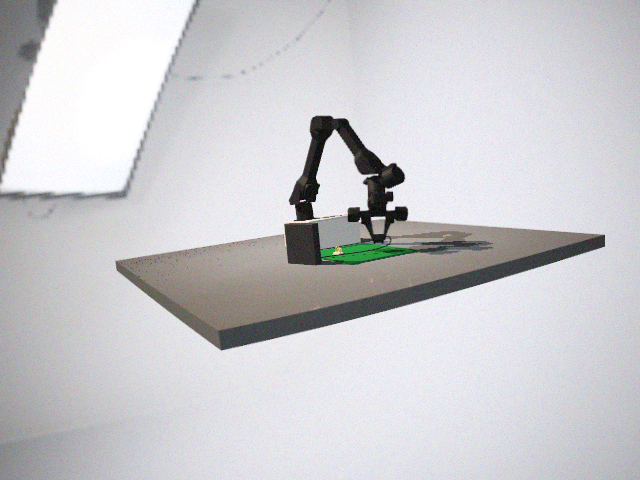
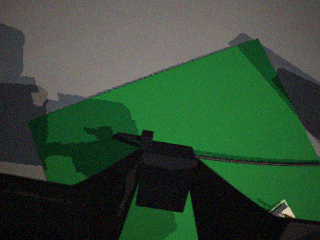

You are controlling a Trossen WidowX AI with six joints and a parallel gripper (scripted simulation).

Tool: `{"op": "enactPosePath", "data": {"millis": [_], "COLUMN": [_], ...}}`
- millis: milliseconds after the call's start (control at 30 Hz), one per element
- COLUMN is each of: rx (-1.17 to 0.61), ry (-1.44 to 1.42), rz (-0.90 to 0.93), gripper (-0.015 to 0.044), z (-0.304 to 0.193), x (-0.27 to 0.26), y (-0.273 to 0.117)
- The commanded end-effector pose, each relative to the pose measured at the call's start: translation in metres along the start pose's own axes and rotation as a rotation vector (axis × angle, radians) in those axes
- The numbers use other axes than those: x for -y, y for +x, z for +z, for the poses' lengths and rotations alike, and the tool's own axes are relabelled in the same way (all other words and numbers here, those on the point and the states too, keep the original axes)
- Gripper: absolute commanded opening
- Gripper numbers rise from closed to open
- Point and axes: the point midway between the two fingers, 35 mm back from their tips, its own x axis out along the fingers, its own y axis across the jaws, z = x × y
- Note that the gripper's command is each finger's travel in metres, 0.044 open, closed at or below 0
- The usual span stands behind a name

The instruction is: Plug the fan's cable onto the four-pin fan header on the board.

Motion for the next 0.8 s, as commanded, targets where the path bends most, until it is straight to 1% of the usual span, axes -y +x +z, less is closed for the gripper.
{"op": "enactPosePath", "data": {"millis": [0,767], "rx": [0.036,0.233], "ry": [-0.016,-0.036], "rz": [-0.008,-0.020], "gripper": [0.0000,0.0000], "z": [-0.0027,-0.0067], "x": [-0.0008,-0.0082], "y": [0.0029,0.0083]}}
